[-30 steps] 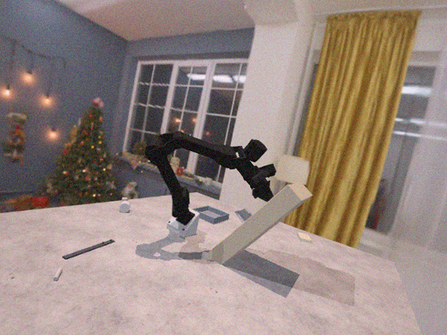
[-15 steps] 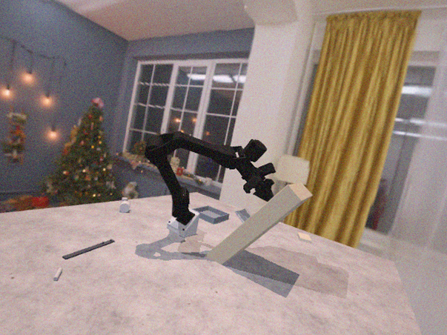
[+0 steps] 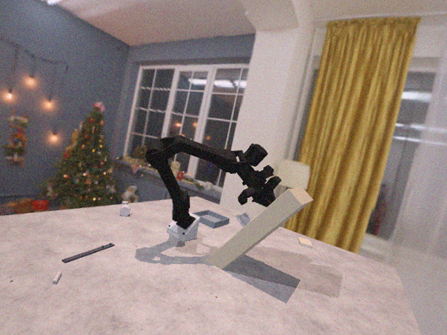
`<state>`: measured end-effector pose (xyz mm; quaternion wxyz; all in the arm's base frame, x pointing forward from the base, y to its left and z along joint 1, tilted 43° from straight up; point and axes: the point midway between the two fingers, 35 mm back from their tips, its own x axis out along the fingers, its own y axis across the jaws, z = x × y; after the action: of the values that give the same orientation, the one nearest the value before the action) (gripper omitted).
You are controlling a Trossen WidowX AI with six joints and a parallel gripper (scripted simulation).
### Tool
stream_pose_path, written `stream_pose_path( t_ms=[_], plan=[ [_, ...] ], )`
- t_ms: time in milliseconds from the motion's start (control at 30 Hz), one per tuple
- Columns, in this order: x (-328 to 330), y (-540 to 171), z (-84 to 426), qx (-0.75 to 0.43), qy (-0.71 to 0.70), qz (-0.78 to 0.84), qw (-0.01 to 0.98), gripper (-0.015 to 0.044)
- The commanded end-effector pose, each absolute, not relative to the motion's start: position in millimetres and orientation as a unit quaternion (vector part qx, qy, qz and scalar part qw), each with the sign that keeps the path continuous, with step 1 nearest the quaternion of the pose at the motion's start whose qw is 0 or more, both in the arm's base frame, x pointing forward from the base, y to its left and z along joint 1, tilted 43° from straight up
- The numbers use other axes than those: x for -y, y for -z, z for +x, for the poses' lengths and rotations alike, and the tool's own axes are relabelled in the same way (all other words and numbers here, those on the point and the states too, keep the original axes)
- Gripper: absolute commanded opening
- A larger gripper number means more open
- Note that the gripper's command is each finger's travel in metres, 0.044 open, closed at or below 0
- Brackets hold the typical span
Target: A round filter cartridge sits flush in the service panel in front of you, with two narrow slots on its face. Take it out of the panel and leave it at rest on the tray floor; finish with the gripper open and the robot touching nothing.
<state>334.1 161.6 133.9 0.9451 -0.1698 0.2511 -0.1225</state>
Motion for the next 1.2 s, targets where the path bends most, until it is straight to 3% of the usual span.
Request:
stream_pose_path(
  t_ms=[0, 533, 1167],
  plan=[
    [-157.8, -128.7, 340.0, -0.250, 0.140, -0.105, 0.952, 0.0000],
    [-157.7, -128.5, 340.3, -0.202, 0.203, 0.160, 0.945, 0.0000],
    [-157.5, -128.1, 341.0, -0.212, 0.192, 0.111, 0.952, 0.0000]
  ],
)
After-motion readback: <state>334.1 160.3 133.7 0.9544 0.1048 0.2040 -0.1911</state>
